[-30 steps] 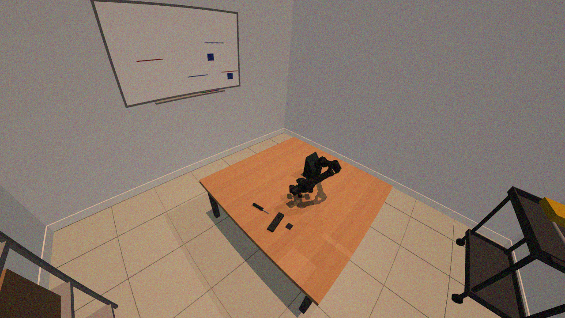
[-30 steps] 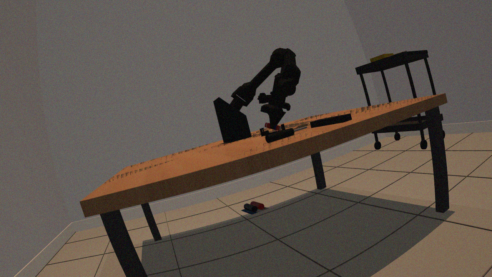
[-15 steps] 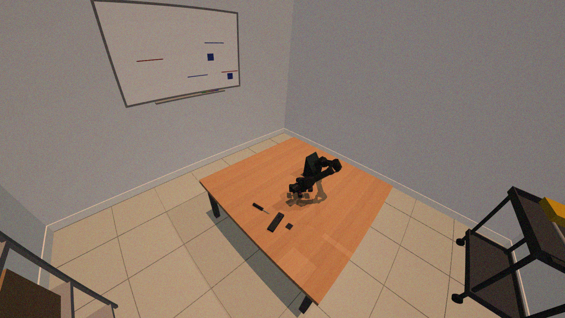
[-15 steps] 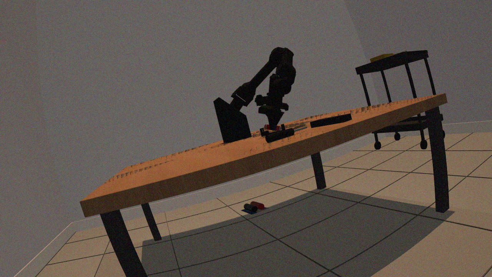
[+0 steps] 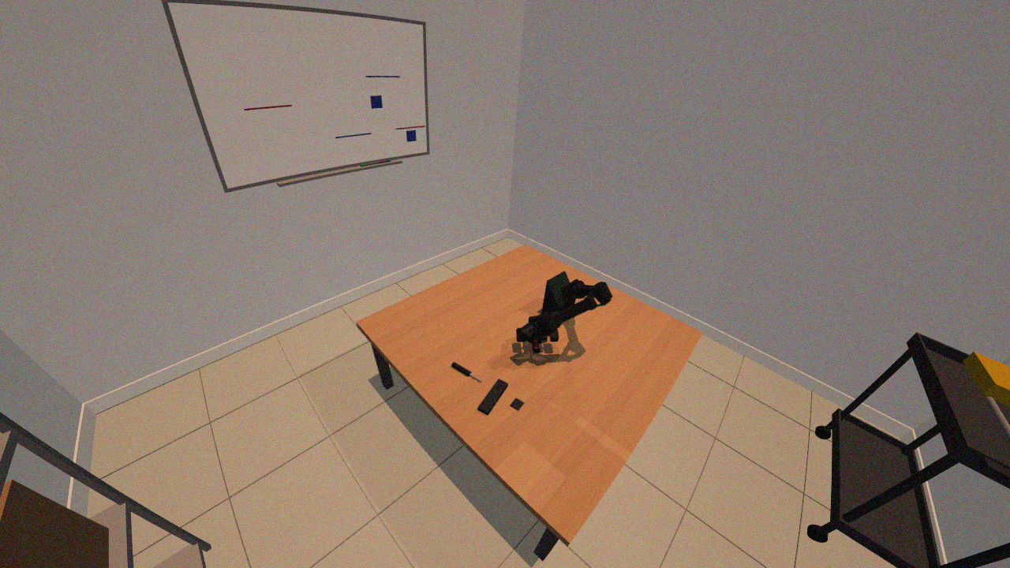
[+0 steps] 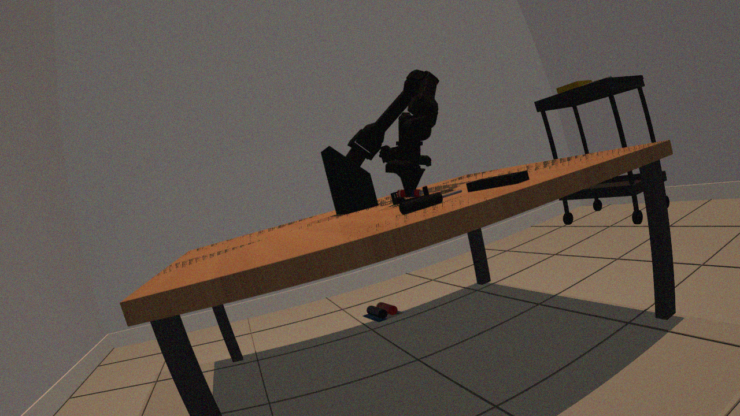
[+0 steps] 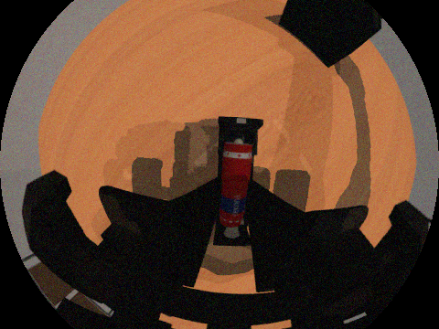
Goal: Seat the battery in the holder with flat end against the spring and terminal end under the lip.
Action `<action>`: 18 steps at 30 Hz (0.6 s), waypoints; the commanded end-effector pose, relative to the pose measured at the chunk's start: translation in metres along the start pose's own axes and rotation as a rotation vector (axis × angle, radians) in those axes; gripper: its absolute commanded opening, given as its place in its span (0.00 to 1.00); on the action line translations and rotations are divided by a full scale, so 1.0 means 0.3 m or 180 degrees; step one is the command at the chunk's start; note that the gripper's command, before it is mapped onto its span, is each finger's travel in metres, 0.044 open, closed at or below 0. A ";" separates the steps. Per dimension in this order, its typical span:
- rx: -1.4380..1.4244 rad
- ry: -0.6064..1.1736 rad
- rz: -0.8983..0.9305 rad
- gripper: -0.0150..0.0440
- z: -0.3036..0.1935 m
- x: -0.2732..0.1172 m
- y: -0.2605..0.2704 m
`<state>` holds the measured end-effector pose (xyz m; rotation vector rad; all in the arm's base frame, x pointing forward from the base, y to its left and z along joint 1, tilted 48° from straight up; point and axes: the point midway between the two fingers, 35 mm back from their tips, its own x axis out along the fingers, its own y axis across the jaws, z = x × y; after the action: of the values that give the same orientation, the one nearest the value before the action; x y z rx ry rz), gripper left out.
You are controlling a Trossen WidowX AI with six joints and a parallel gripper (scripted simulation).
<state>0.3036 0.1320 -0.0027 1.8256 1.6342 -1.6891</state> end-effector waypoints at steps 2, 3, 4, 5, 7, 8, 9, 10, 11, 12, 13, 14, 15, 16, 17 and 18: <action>-0.0038 0.0149 0.0032 0.36 -0.016 -0.001 0.008; -0.0039 0.0170 0.0031 0.36 -0.015 -0.001 0.007; -0.0039 0.0190 0.0029 0.36 -0.015 -0.001 0.007; -0.0040 0.0210 0.0028 0.36 -0.014 -0.001 0.007; -0.0042 0.0250 0.0025 0.36 -0.012 -0.001 0.006; -0.0044 0.0270 0.0024 0.36 -0.011 -0.001 0.005; -0.0045 0.0290 0.0022 0.36 -0.010 -0.001 0.005; -0.0047 0.0310 0.0021 0.36 -0.009 -0.001 0.004; -0.0050 0.0331 0.0019 0.36 -0.008 -0.001 0.004; -0.0052 0.0352 0.0018 0.36 -0.007 -0.001 0.003; -0.0055 0.0373 0.0017 0.36 -0.006 -0.001 0.002; -0.0060 0.0393 0.0015 0.36 -0.006 -0.001 0.002; -0.0064 0.0414 0.0014 0.36 -0.005 -0.001 0.001; -0.0069 0.0434 0.0013 0.36 -0.005 -0.001 0.000; -0.0076 0.0455 0.0013 0.36 -0.005 -0.001 -0.001; -0.0083 0.0476 0.0012 0.36 -0.005 -0.001 -0.002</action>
<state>0.3012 0.1315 -0.0065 1.9500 1.6853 -1.6006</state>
